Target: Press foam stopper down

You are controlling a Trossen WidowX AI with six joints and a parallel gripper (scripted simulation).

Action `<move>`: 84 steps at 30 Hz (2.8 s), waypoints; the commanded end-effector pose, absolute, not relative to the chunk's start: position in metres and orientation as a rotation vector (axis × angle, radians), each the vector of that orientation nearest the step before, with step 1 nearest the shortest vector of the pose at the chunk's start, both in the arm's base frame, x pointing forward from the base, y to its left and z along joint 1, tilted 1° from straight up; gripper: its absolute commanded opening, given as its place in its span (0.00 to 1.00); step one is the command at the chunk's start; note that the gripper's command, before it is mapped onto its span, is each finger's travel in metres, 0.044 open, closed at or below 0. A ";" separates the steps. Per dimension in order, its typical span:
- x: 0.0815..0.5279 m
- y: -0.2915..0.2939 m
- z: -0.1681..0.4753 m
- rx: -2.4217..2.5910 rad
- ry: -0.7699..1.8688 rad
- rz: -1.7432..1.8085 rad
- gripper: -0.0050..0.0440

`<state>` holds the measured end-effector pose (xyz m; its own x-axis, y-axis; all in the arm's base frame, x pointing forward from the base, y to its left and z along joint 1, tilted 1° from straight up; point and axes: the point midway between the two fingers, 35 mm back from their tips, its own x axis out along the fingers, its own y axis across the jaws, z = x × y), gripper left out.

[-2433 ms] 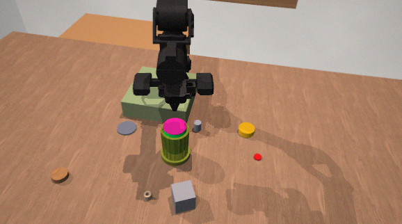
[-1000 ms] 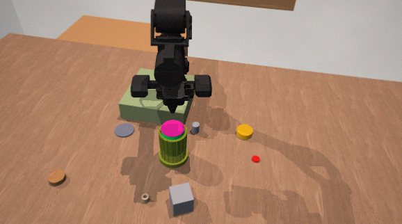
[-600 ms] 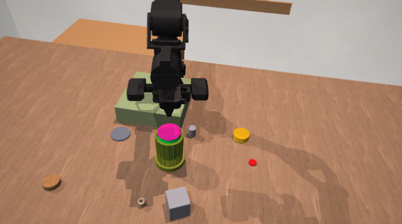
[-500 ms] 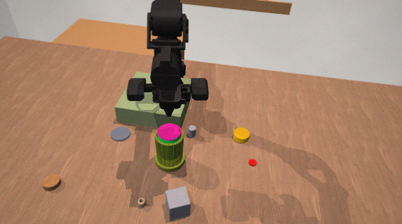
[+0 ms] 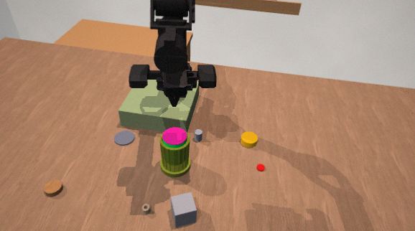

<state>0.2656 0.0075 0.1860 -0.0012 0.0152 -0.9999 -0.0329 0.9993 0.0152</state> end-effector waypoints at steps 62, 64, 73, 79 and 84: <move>0.267 0.008 0.091 -0.017 1.562 0.037 0.10; 0.267 0.008 0.091 -0.017 1.562 0.037 0.10; 0.267 0.008 0.090 -0.017 1.562 0.037 0.10; 0.266 0.008 0.089 -0.017 1.562 0.037 0.10; 0.266 0.008 0.089 -0.017 1.562 0.037 0.10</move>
<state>0.2646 0.0083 0.0850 -0.0087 0.0150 -0.9998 -0.0364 0.9992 0.0154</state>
